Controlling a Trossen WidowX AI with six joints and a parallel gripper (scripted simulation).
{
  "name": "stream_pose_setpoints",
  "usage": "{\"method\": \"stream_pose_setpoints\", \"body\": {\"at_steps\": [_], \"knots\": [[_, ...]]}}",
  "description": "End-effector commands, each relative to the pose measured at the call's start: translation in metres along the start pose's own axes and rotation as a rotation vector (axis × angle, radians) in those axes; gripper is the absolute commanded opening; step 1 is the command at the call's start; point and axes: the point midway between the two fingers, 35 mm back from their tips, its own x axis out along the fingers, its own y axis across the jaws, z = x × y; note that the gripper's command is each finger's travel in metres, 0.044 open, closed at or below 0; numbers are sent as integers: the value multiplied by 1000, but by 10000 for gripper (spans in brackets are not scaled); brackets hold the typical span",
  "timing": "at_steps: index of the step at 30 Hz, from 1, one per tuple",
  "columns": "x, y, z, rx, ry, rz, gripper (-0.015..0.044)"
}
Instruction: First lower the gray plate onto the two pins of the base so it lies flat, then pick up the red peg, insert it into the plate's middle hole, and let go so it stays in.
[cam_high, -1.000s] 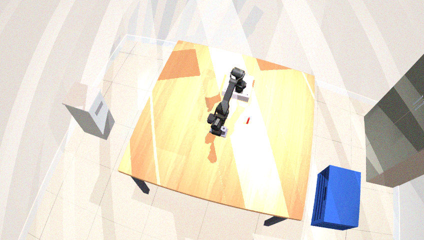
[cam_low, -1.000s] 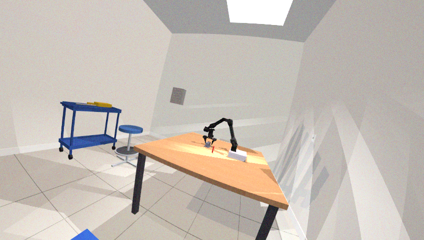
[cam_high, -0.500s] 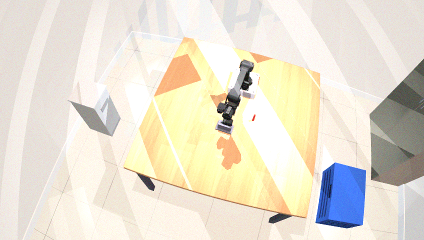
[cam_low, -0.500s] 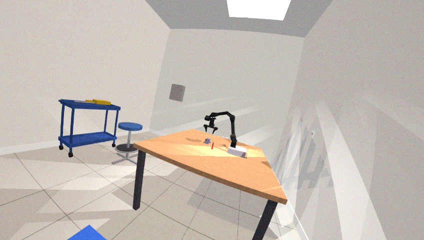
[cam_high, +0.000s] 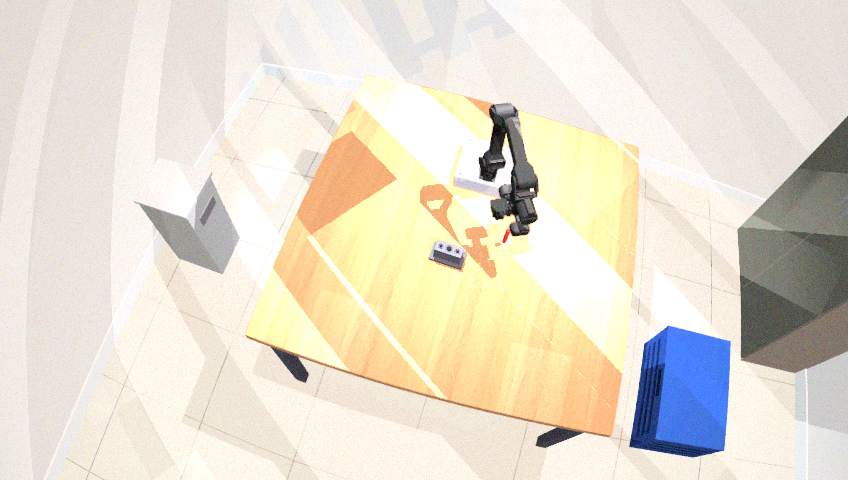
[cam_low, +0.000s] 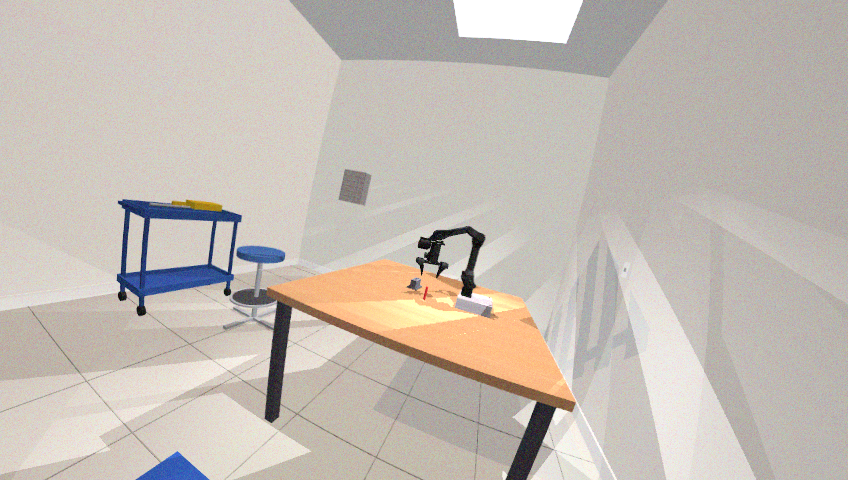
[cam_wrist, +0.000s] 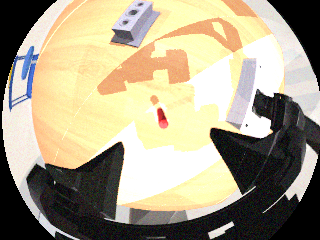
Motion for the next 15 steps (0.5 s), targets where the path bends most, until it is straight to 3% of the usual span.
{"method": "stream_pose_setpoints", "body": {"at_steps": [1,4,15], "knots": [[2,-4,-5,-6,-1,7,440],[27,-3,-7,-6,-1,7,440],[44,-2,-8,-6,-1,7,440]]}}
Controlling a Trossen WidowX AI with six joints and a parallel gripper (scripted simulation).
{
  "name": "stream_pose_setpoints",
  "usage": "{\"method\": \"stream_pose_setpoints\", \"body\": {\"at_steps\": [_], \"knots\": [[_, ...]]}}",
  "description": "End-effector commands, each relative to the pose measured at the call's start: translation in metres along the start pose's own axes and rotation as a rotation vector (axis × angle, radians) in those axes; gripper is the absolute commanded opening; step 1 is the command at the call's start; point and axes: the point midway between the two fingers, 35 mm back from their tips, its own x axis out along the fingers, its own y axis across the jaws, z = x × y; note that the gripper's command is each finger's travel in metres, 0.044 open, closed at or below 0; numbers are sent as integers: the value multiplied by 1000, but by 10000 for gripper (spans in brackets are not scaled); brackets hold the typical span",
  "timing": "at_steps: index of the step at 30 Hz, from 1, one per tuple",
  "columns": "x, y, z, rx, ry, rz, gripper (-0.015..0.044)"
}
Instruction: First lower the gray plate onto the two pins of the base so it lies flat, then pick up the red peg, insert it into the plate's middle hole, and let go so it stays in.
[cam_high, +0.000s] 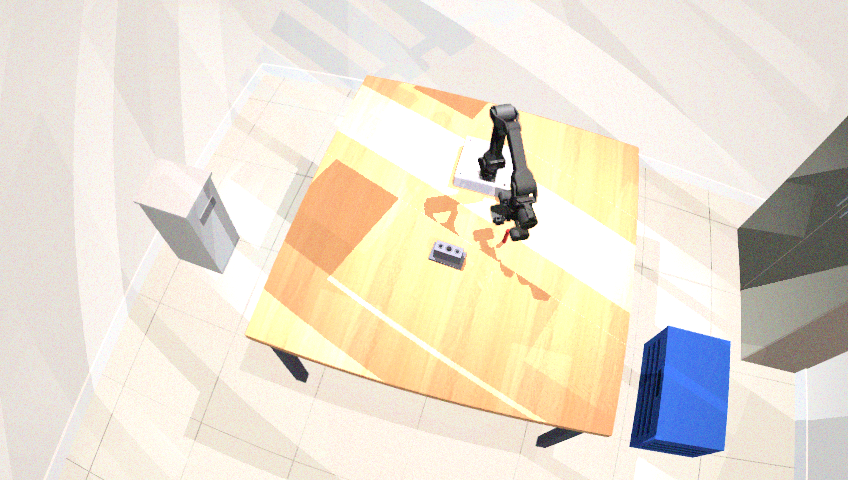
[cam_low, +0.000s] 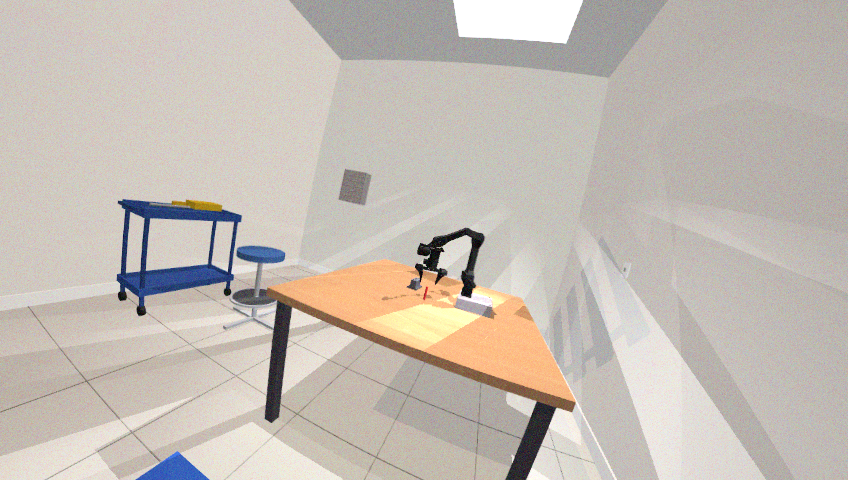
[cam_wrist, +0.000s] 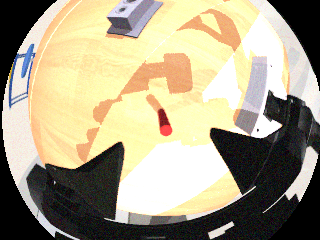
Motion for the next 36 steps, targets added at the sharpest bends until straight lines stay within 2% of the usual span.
{"method": "stream_pose_setpoints", "body": {"at_steps": [1,36], "knots": [[7,-1,0,5,-1,-9,440],[62,-2,-1,5,-1,-10,440]]}}
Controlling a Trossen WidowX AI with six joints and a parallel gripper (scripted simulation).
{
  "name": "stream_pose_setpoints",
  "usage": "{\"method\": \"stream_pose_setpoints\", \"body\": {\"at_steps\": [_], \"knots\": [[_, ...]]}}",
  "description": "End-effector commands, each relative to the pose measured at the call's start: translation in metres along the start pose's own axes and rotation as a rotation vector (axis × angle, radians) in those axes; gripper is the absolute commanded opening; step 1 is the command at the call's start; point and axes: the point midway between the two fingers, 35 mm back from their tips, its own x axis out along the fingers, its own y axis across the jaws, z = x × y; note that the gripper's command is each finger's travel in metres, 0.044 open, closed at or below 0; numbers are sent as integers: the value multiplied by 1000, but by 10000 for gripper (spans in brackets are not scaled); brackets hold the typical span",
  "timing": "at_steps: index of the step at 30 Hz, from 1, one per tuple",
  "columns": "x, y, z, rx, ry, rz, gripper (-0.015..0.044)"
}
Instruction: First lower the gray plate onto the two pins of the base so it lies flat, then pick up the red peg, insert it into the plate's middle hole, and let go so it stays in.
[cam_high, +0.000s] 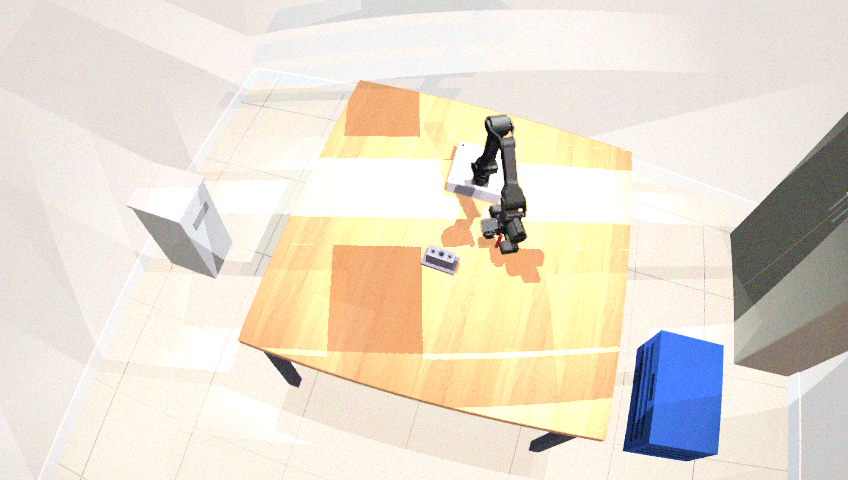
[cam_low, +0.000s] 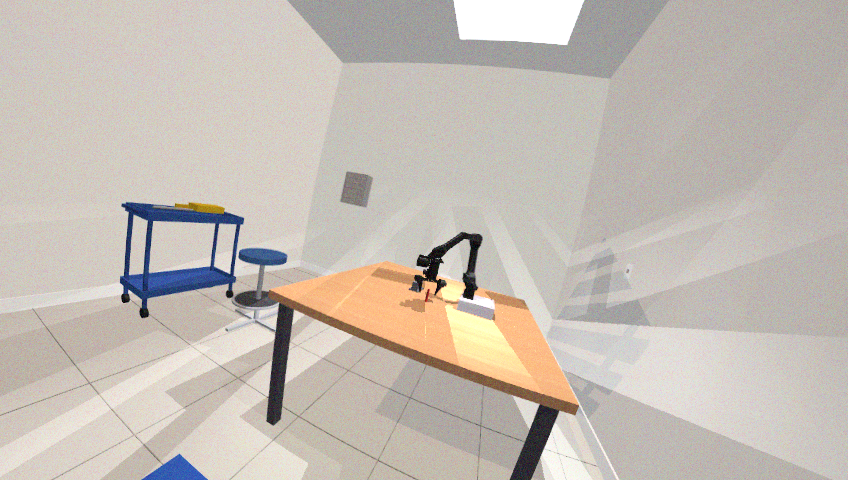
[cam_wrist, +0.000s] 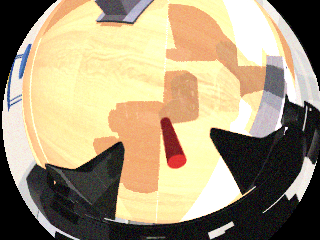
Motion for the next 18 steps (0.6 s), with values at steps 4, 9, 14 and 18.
{"method": "stream_pose_setpoints", "body": {"at_steps": [4,9,14,18], "knots": [[7,-3,0,3,-1,-11,361],[7,-3,0,3,-1,-11,230],[7,-3,0,3,-1,-11,99],[7,-3,0,3,-1,-11,33]]}}
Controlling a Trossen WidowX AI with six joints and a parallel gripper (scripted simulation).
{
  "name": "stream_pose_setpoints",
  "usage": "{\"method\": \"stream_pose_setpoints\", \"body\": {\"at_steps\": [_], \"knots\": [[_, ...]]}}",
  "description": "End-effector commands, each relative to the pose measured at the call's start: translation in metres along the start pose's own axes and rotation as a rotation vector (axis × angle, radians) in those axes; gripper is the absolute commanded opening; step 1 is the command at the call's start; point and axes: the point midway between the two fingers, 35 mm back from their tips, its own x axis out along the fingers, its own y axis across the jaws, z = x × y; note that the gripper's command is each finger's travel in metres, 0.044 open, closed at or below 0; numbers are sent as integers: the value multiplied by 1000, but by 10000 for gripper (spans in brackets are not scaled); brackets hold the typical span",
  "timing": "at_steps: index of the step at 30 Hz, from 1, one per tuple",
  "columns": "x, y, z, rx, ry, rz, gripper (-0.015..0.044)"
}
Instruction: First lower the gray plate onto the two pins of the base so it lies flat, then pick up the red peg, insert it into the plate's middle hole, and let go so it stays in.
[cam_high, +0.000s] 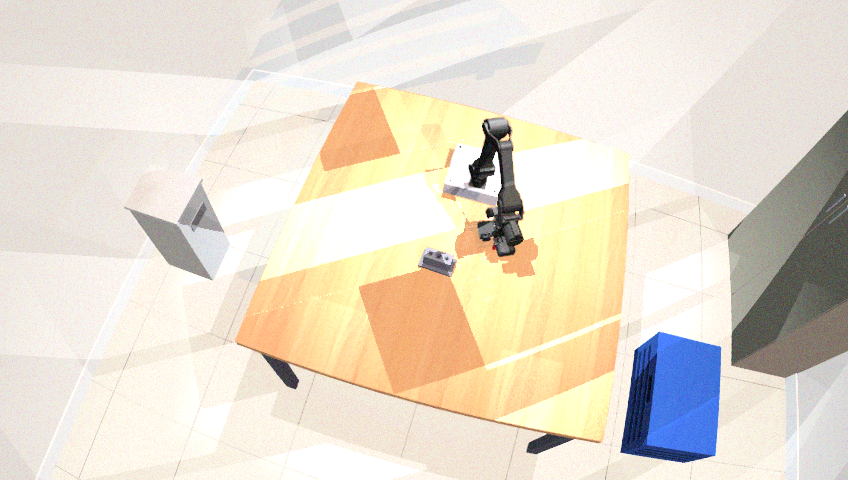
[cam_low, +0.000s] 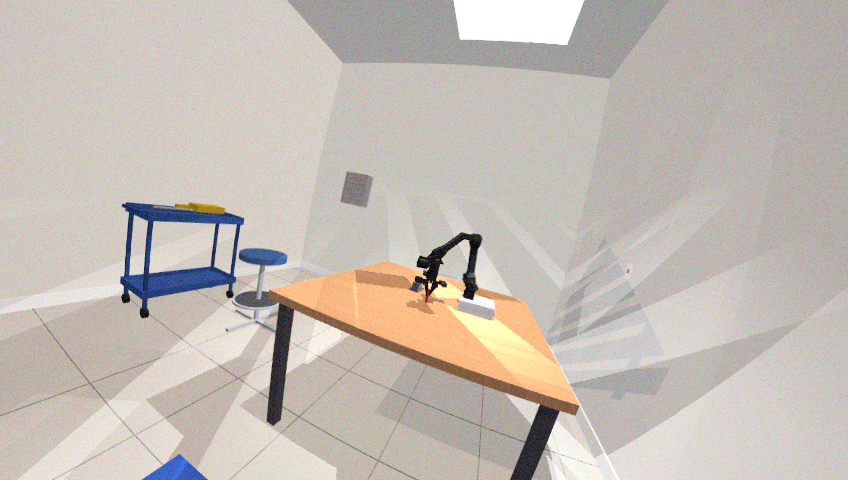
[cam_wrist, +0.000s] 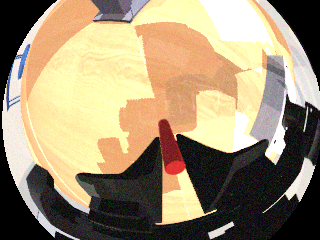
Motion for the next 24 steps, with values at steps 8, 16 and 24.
{"method": "stream_pose_setpoints", "body": {"at_steps": [8,16,24], "knots": [[0,0,0,2,0,-1,0],[-18,3,0,2,0,0,0],[-43,6,0,2,0,0,0]]}}
